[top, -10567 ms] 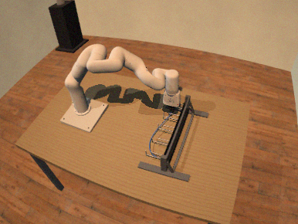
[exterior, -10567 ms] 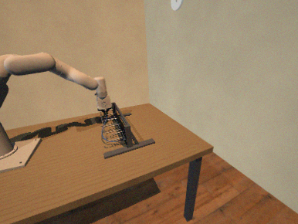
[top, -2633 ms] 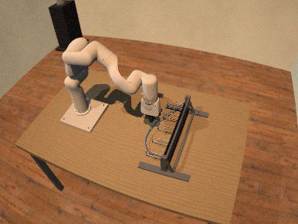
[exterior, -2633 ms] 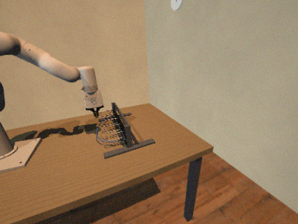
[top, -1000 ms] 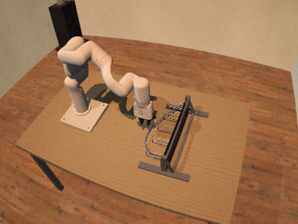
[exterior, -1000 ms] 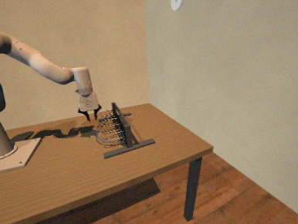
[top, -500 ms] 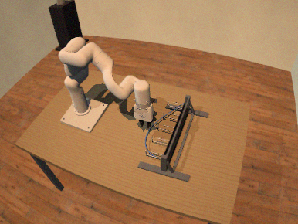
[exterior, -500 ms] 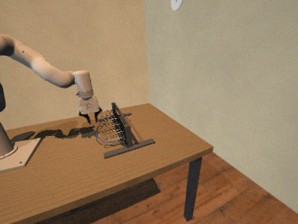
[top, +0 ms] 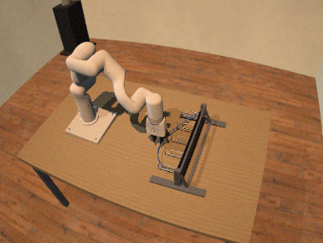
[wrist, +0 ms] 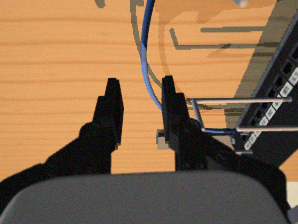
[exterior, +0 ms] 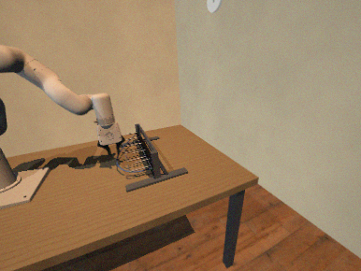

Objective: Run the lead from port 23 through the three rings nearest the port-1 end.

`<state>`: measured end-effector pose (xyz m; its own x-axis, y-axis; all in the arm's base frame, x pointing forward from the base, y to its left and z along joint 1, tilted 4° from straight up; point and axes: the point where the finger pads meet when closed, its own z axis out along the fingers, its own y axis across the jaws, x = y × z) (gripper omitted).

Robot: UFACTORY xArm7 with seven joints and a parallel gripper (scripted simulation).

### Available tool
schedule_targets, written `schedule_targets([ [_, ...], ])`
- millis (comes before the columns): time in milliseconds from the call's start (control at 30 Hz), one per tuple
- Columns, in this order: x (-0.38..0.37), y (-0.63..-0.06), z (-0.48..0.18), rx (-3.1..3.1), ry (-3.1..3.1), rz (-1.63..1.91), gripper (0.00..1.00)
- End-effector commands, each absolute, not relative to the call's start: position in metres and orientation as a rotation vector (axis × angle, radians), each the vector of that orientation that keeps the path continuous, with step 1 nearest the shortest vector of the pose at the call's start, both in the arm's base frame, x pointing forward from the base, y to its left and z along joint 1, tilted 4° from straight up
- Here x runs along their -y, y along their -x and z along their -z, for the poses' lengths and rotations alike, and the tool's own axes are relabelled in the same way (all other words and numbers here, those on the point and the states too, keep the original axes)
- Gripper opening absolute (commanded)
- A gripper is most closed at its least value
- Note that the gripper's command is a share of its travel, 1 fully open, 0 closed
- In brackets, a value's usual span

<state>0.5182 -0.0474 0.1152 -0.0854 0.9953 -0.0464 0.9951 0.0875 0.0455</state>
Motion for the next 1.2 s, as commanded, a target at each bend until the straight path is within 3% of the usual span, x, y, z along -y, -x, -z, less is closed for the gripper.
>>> schedule_targets([
  [0, 0.048, -0.521, -0.104, -2.265, -2.076, -0.008, 0.33],
  [1167, 0.049, -0.523, -0.075, -2.265, -2.076, -0.008, 0.33],
])
